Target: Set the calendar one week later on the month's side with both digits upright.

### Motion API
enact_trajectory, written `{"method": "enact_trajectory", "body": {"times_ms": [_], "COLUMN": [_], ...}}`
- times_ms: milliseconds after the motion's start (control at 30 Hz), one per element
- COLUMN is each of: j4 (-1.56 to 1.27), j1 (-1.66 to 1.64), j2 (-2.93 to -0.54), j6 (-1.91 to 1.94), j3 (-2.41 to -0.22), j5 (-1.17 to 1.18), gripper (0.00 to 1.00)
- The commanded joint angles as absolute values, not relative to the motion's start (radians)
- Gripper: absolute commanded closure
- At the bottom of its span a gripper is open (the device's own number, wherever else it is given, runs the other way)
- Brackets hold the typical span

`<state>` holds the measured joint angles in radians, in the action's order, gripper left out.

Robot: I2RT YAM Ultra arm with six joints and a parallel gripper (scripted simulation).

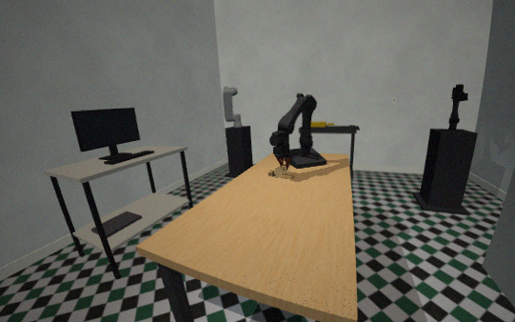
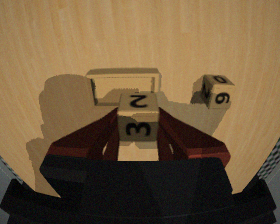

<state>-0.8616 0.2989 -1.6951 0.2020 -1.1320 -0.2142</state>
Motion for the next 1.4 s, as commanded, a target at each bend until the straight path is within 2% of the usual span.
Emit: {"method": "enact_trajectory", "body": {"times_ms": [0, 1367], "j4": [-0.859, -0.817], "j1": [0.3, 0.292], "j2": [-1.689, -1.708], "j6": [0.202, 0.194], "j3": [-1.135, -1.113], "j5": [-0.214, -0.213], "gripper": [0.74, 0.74]}}
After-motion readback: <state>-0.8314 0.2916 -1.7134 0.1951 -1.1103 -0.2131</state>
